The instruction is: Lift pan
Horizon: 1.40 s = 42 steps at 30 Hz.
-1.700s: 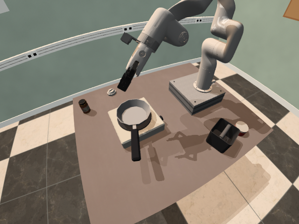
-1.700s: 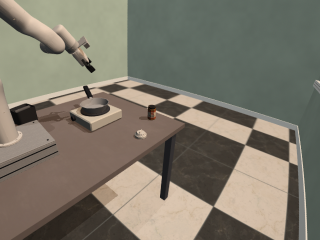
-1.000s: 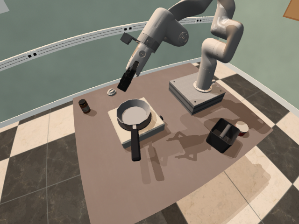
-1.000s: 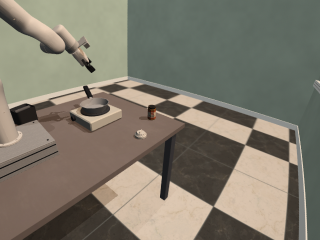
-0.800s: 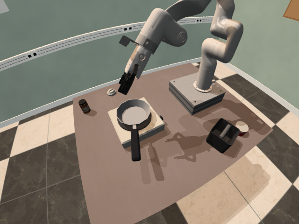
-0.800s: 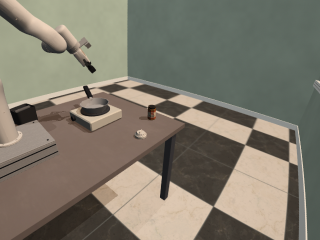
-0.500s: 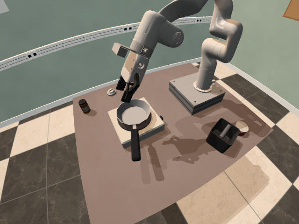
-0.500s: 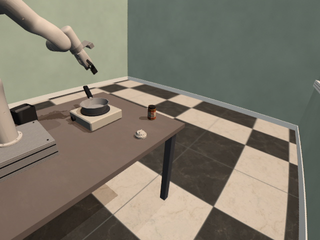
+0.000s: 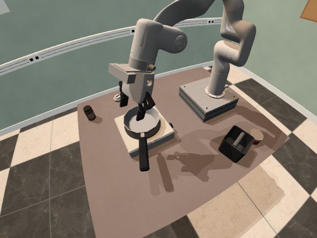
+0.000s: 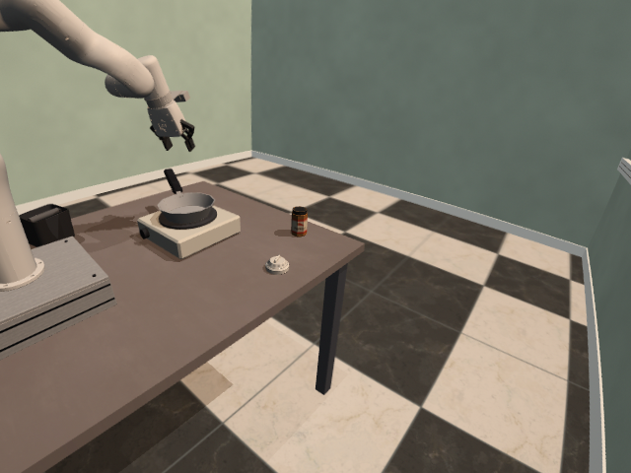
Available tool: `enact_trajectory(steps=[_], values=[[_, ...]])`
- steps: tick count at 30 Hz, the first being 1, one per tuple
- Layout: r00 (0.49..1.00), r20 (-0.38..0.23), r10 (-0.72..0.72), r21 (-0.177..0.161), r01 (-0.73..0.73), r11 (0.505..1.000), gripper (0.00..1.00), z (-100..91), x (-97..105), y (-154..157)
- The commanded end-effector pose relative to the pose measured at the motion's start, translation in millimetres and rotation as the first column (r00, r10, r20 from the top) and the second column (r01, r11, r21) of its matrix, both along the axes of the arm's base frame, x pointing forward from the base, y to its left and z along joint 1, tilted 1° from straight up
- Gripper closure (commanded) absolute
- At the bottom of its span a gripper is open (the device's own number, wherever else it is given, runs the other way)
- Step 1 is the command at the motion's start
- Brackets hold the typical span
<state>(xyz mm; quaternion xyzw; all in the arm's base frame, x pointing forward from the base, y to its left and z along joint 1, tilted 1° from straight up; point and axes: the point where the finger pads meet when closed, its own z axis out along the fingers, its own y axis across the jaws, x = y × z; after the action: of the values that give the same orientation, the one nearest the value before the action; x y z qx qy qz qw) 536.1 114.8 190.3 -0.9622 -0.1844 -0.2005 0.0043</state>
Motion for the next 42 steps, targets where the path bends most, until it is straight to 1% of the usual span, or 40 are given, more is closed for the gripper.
enact_trajectory(steps=[1, 4, 7, 10, 13, 15, 17, 18, 19, 21, 25, 27, 29, 35, 37, 38, 40, 42], values=[[0.988, -0.064, 0.138, -0.060, -0.142, 0.988, 0.00, -7.9, 2.4, 6.6], [0.975, -0.094, 0.202, -0.081, -0.209, 0.974, 0.00, -12.6, 2.4, 9.6], [0.949, -0.136, 0.286, -0.104, -0.300, 0.948, 0.00, -18.8, 2.0, 13.7], [0.914, -0.178, 0.365, -0.119, -0.388, 0.914, 0.00, -24.8, 1.2, 17.5], [0.870, -0.221, 0.441, -0.127, -0.474, 0.871, 0.00, -30.6, 0.0, 21.3], [0.836, -0.249, 0.490, -0.128, -0.530, 0.838, 0.00, -34.4, -0.9, 23.7], [0.836, -0.249, 0.490, -0.128, -0.530, 0.838, 0.00, -34.4, -0.9, 23.7], [0.795, -0.278, 0.538, -0.126, -0.586, 0.800, 0.00, -38.4, -2.1, 26.3], [0.766, -0.297, 0.570, -0.123, -0.623, 0.773, 0.00, -41.0, -2.9, 28.0], [0.731, -0.318, 0.603, -0.117, -0.662, 0.740, 0.00, -43.8, -4.0, 29.8], [0.637, -0.365, 0.679, -0.096, -0.751, 0.653, 0.00, -50.6, -7.0, 34.3], [0.610, -0.376, 0.697, -0.088, -0.773, 0.628, 0.00, -52.4, -7.9, 35.4], [0.601, -0.380, 0.703, -0.085, -0.780, 0.620, 0.00, -52.9, -8.2, 35.8], [0.600, -0.380, 0.704, -0.085, -0.780, 0.620, 0.00, -53.0, -8.2, 35.8], [0.600, -0.380, 0.704, -0.085, -0.780, 0.620, 0.00, -57.3, -8.1, 35.8], [0.600, -0.380, 0.704, -0.085, -0.780, 0.620, 0.00, -65.3, -8.0, 35.7], [0.600, -0.381, 0.704, -0.085, -0.780, 0.620, 0.00, -92.9, -8.1, 35.3], [0.600, -0.381, 0.704, -0.085, -0.780, 0.620, 0.00, -108.2, -8.1, 35.1]])
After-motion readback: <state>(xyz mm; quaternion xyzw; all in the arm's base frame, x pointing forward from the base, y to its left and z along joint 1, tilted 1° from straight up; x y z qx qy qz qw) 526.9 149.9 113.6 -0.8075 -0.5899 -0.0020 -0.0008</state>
